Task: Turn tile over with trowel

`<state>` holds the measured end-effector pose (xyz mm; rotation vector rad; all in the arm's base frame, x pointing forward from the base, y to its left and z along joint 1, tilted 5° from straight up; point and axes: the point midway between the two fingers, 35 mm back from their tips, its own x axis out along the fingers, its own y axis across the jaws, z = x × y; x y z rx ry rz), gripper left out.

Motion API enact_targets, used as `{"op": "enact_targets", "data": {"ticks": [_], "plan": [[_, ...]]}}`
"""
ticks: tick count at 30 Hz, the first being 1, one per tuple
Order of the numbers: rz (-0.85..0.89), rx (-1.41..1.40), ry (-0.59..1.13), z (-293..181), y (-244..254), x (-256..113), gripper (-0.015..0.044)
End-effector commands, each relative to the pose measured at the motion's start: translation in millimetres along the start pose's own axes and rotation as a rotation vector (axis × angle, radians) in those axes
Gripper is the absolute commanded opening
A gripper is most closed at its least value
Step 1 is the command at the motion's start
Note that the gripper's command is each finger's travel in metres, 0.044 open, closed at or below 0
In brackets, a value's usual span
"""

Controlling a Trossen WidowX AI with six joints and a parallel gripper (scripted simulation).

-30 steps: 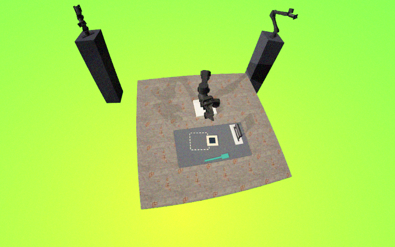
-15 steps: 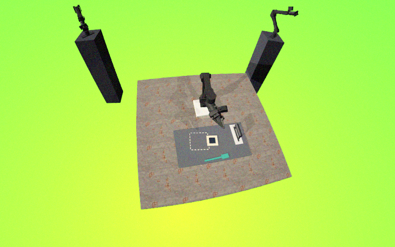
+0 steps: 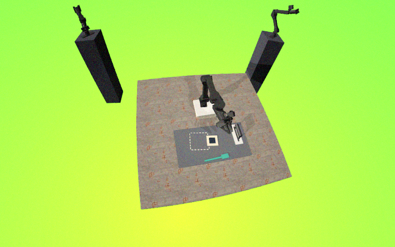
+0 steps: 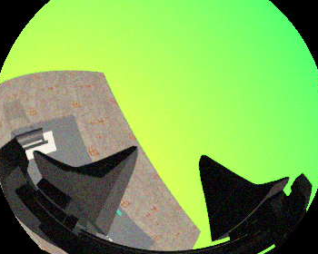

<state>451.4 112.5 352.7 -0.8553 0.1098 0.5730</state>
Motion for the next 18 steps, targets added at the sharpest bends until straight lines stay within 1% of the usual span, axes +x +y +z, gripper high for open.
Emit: {"op": "enact_targets", "data": {"ticks": [1, 10, 18], "plan": [[0.074, 0.118, 0.049, -1.3, 21.2, 17.1, 0.027], [0.219, 0.351, 0.183, -2.4, 71.9, 44.4, 0.027], [0.325, 0.54, 0.346, -3.0, 122.5, 61.3, 0.027]]}}
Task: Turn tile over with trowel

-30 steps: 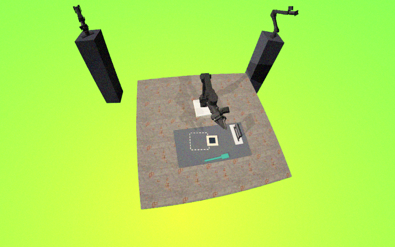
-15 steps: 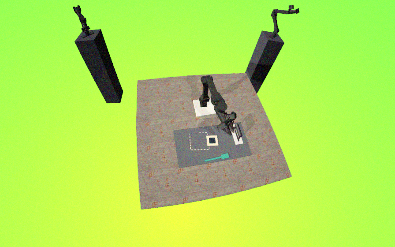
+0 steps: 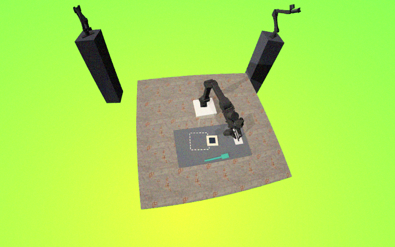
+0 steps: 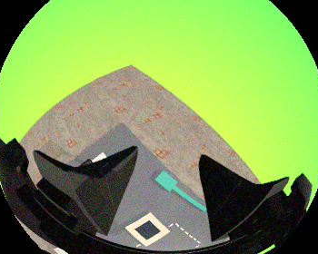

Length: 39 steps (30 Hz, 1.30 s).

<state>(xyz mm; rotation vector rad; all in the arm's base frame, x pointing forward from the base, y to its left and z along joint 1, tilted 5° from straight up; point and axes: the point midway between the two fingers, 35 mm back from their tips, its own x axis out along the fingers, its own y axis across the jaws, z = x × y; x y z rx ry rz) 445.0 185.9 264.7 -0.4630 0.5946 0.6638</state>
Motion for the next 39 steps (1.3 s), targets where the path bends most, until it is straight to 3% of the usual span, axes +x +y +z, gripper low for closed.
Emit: {"op": "enact_targets", "data": {"ticks": [1, 16, 31, 39], "plan": [[0.041, 0.109, 0.095, -8.4, 22.0, 17.3, 0.027], [0.076, 0.433, 0.474, -48.4, 107.7, 56.5, 0.027], [-0.12, 0.65, 0.859, -96.5, 190.9, 63.8, 0.027], [-0.15, 0.664, 0.89, -100.8, 197.7, 63.0, 0.027]]}}
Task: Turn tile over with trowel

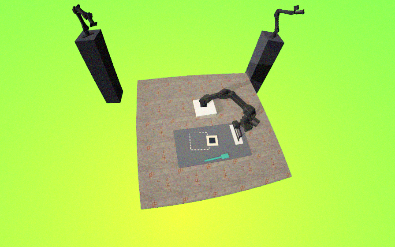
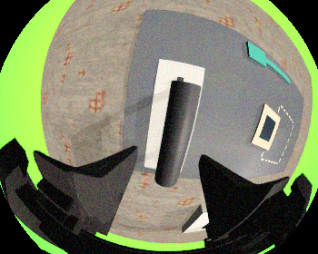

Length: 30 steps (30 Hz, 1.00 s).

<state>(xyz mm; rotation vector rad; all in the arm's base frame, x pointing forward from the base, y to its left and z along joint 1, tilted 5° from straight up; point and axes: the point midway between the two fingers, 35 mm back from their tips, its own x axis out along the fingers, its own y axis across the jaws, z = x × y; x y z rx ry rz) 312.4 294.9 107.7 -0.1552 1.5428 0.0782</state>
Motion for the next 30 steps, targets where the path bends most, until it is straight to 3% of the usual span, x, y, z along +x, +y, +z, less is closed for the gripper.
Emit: {"op": "enact_targets", "data": {"ticks": [1, 30], "plan": [[-0.012, 0.021, -0.001, 1.1, -1.3, -0.7, 0.027], [-0.012, 0.021, -0.001, 1.2, -1.9, 44.0, 0.027]]}}
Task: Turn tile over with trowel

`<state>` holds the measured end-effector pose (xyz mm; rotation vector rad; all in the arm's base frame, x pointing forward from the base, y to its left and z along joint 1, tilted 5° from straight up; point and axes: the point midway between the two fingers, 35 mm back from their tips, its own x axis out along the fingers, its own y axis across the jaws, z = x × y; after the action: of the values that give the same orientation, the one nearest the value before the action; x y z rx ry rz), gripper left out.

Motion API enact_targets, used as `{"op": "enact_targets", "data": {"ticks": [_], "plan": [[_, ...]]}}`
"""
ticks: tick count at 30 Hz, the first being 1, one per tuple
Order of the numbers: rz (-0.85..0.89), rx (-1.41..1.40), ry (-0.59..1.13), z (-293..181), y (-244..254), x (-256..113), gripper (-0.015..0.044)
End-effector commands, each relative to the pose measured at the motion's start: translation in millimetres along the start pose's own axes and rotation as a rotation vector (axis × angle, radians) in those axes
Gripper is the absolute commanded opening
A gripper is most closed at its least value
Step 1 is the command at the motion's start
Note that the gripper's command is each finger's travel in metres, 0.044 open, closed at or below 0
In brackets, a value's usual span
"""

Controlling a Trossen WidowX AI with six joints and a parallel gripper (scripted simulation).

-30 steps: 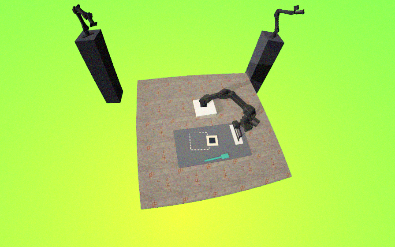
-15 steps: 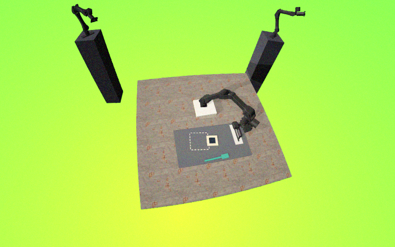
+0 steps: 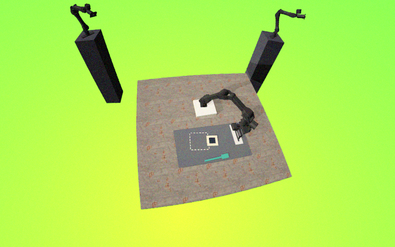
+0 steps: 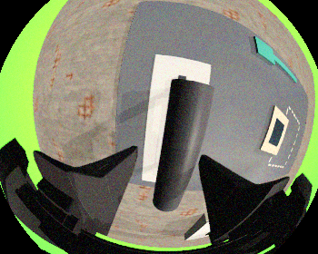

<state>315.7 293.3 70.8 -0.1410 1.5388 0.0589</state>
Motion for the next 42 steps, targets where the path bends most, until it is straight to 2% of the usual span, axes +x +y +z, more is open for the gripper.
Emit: {"op": "enact_targets", "data": {"ticks": [1, 22, 30, 42], "plan": [[-0.008, 0.0, 0.002, -1.1, -1.7, 7.1, 0.027], [-0.008, 0.0, 0.002, -1.1, -1.7, 7.1, 0.013], [-0.008, 0.02, 0.002, -1.1, -1.7, 7.1, 0.013], [-0.008, 0.371, 0.001, -1.1, -1.7, 7.1, 0.013]]}}
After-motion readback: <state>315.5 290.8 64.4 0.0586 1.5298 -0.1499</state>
